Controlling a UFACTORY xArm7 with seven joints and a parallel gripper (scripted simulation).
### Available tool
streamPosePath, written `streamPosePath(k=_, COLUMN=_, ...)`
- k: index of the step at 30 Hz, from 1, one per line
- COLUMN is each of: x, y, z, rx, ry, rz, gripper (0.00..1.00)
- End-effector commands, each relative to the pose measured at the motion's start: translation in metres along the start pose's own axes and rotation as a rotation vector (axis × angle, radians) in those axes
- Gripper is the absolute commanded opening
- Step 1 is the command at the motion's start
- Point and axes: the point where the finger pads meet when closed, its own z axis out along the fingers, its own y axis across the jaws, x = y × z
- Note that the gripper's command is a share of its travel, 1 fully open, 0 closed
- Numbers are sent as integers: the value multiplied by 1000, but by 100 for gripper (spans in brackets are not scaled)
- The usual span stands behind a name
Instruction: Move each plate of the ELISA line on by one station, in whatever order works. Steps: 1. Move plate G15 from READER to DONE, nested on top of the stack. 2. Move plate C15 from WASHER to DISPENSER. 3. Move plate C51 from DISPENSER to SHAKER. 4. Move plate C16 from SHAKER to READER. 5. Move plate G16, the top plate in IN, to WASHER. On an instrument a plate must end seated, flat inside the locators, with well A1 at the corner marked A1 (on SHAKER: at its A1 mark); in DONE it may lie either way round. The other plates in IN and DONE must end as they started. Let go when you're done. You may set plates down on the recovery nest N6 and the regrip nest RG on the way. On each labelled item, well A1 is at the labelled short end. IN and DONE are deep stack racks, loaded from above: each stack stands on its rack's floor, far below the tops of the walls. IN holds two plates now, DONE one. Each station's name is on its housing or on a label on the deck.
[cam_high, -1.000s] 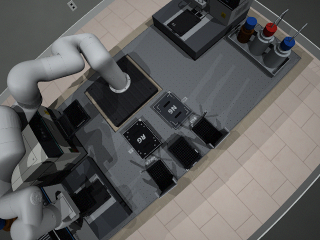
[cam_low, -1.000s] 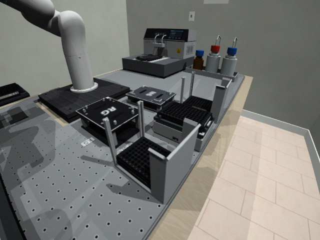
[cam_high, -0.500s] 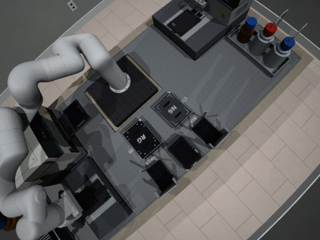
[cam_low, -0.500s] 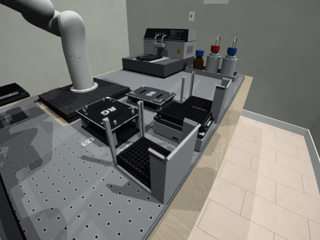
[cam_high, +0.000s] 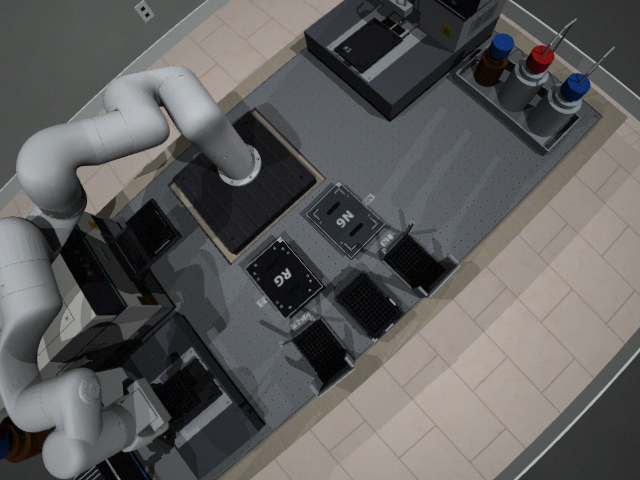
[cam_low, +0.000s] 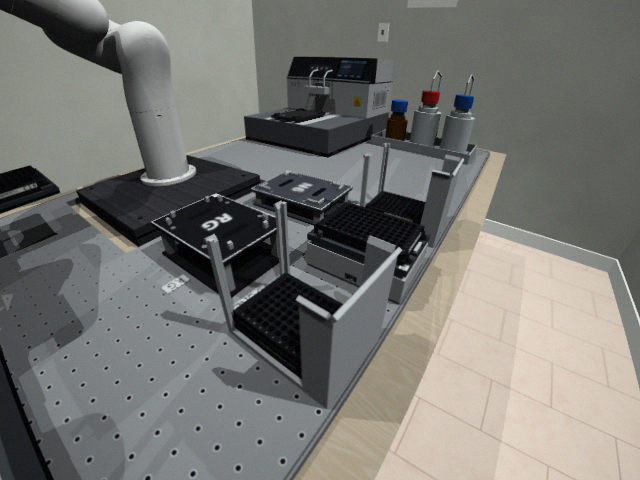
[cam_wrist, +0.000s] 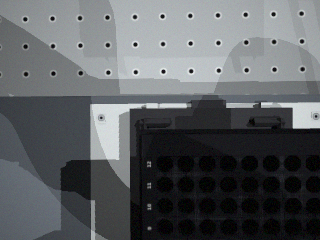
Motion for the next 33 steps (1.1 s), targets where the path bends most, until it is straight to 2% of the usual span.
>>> streamPosePath(k=1, x=-1, y=1, z=2, rx=-4, ry=-4, rz=0, gripper=0)
streamPosePath(k=22, x=-1, y=1, z=28, rx=-4, ry=-4, rz=0, gripper=0)
streamPosePath(k=33, x=-1, y=1, z=36, rx=-4, ry=-4, rz=0, gripper=0)
